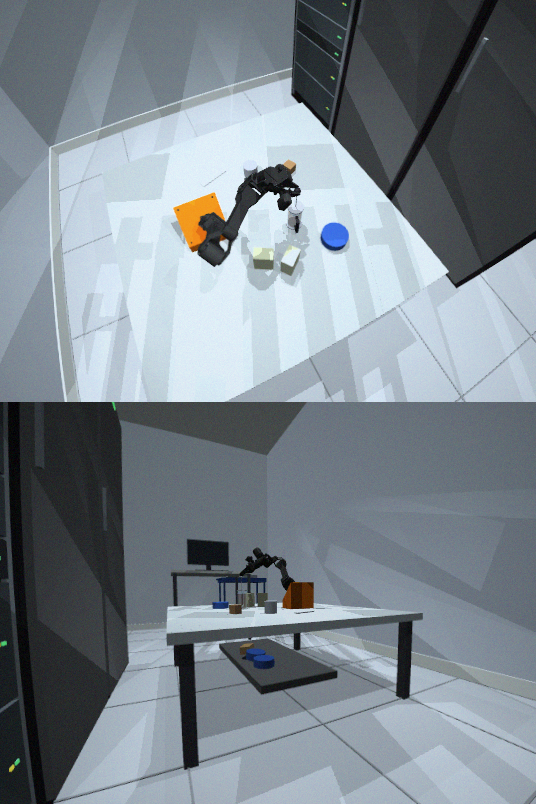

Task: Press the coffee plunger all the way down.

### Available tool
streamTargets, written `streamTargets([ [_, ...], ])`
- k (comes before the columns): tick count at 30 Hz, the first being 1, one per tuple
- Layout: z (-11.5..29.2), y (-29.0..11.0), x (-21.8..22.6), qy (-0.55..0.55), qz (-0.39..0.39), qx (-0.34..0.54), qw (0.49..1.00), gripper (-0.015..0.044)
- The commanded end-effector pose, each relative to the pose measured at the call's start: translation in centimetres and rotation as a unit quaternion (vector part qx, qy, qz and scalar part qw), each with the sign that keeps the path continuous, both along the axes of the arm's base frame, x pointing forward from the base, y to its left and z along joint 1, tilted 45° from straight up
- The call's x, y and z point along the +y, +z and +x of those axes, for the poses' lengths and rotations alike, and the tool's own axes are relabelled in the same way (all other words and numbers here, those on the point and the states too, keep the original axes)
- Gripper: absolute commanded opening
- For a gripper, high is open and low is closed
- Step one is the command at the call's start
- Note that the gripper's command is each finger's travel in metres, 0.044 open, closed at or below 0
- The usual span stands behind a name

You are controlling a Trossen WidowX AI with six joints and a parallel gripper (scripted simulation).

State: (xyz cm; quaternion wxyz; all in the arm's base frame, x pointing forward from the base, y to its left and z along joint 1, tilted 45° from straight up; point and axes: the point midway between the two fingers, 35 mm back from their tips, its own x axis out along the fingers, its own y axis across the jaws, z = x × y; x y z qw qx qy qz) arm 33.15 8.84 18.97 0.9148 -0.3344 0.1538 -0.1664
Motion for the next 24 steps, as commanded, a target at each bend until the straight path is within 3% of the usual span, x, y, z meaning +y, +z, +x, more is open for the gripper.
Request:
streamTargets([
  [1,0.0,-0.2,0.0,0.002,-0.003,0.003,1.0,0.0115],
  [24,0.7,-1.9,-1.4,0.002,-0.002,0.004,1.0,0.0115],
])
